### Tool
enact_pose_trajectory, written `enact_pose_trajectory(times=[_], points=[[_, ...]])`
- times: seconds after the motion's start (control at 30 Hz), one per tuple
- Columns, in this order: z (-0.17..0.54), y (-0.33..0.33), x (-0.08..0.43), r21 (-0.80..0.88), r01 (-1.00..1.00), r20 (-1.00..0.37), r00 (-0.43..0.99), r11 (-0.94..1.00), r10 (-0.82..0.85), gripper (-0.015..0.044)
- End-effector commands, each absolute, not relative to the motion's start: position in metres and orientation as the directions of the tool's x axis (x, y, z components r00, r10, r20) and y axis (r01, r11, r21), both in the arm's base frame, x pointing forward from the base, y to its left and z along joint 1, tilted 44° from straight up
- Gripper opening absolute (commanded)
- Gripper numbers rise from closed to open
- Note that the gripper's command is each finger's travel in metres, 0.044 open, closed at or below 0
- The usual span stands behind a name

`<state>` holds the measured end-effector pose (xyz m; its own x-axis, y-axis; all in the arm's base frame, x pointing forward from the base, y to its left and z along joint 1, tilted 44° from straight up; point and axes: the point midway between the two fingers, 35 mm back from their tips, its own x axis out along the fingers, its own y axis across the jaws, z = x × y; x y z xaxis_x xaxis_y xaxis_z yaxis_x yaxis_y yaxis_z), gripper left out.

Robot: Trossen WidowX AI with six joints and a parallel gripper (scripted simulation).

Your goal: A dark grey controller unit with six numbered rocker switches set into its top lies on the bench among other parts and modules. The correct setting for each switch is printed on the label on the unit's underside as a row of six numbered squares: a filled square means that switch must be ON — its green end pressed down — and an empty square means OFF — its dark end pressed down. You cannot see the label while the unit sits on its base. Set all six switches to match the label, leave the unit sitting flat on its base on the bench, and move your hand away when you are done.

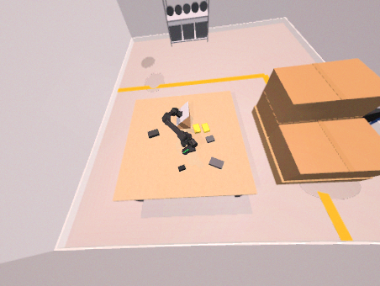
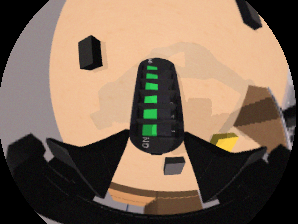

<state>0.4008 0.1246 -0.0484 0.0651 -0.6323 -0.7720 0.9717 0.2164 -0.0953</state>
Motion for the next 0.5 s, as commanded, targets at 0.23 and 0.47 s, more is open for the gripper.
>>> enact_pose_trajectory(times=[0.23, 0.47], points=[[-0.035, 0.121, 0.404, -0.091, 0.971, -0.784, 0.067, 0.221, -0.617, 0.0335], [-0.029, 0.118, 0.405, -0.091, 0.971, -0.793, 0.064, 0.221, -0.606, 0.0335]])
